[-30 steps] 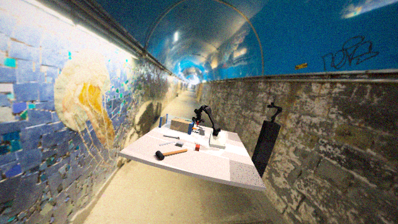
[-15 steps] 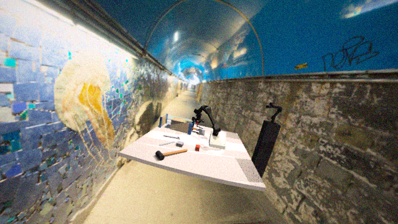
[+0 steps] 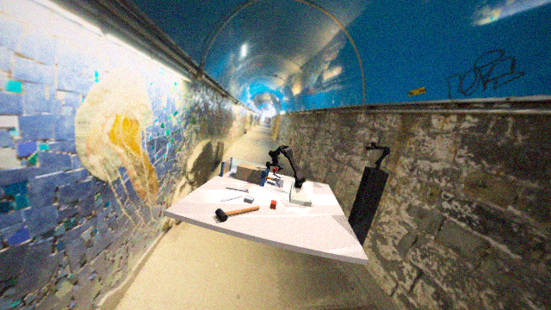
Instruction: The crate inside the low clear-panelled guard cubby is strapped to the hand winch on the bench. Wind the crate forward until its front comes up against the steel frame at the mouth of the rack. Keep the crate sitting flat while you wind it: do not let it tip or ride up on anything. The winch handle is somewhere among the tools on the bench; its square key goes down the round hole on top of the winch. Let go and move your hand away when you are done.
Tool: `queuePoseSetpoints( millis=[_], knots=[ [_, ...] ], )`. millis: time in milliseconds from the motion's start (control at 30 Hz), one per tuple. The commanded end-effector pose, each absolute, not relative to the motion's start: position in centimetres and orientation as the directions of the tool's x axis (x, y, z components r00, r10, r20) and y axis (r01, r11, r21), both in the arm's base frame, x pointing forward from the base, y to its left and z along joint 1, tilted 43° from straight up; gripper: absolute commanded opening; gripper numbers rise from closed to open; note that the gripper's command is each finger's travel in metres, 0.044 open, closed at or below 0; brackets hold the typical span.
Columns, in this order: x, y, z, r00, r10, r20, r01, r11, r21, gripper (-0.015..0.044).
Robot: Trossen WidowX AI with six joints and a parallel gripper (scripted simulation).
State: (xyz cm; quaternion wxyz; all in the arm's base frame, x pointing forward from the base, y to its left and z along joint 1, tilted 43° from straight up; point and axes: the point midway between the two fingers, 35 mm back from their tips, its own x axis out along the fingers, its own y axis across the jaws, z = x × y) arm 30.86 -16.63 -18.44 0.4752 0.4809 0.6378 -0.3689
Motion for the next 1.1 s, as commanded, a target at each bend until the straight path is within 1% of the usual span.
queuePoseSetpoints(
  millis=[0,100,300,533,667,767,900,967,1067],
  knots=[
    [31.8,-18.8,-16.1,-0.071,0.253,-0.965,0.964,0.267,-0.001,0.0440],
    [32.1,-20.5,-14.1,-0.074,0.251,-0.965,0.963,0.268,-0.004,0.0440],
    [32.0,-20.7,-13.7,-0.074,0.251,-0.965,0.963,0.268,-0.005,0.0440],
    [29.9,-22.2,-8.6,-0.077,0.251,-0.965,0.963,0.268,-0.007,0.0440],
    [29.7,-22.2,-9.2,-0.083,0.263,-0.961,0.965,0.260,-0.012,0.0440],
    [25.4,-23.2,-9.1,-0.148,0.389,-0.909,0.962,0.269,-0.041,0.0440],
    [19.0,-23.7,-8.0,-0.181,0.608,-0.773,0.965,0.263,-0.018,0.0440],
    [18.0,-23.7,-7.7,-0.177,0.645,-0.744,0.966,0.258,-0.006,0.0440],
    [18.0,-23.7,-7.7,-0.177,0.645,-0.744,0.966,0.258,-0.006,0.0440]
  ],
)
